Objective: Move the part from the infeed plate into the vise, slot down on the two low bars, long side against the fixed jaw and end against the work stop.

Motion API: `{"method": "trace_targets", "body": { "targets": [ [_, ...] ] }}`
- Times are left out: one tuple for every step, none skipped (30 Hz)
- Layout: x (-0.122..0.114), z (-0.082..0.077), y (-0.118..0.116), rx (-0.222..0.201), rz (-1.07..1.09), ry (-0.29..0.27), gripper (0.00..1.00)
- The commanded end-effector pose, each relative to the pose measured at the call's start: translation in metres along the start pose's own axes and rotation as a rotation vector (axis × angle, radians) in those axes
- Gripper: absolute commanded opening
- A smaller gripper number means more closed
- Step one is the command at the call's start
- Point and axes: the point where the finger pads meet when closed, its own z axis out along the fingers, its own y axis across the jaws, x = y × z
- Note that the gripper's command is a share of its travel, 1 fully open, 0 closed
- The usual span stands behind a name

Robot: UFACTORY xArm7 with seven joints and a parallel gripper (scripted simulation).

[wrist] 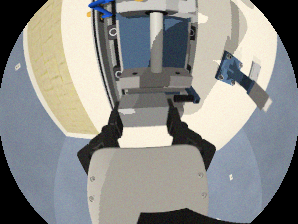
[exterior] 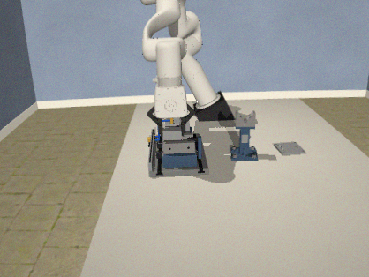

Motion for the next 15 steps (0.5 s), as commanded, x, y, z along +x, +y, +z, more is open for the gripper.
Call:
{"method": "trace_targets", "body": {
  "targets": [
    [-0.0015,-0.0006,0.0002,0.0,0.0,-0.004,0.0],
    [-0.0015,-0.0003,0.0002,0.0,0.0,-0.004,0.0],
    [-0.0015,0.0,0.0002,0.0,0.0,-0.004,0.0],
    [-0.0015,0.0003,0.0002,0.0,0.0,-0.004,0.0],
    [-0.0015,0.0006,0.0002,0.0,0.0,-0.004,0.0],
    [-0.0015,0.001,0.0002,0.0,0.0,-0.004,0.0],
    [-0.0015,0.0013,0.0002,0.0,0.0,-0.004,0.0],
    [-0.0015,0.0017,0.0002,0.0,0.0,-0.004,0.0],
    [-0.0016,0.002,0.0002,0.0,0.0,-0.004,0.0],
    [-0.0016,0.0024,0.0002,0.0,0.0,-0.004,0.0],
    [-0.0016,0.0028,0.0002,0.0,0.0,-0.004,0.0],
    [-0.0016,0.0032,0.0002,0.0,0.0,-0.004,0.0],
    [-0.0016,0.0036,0.0002,0.0,0.0,-0.004,0.0],
    [-0.0016,0.004,0.0002,0.0,0.0,-0.004,0.0],
    [-0.0016,0.004,0.0002,0.0,0.0,-0.004,0.0]
  ]
}}
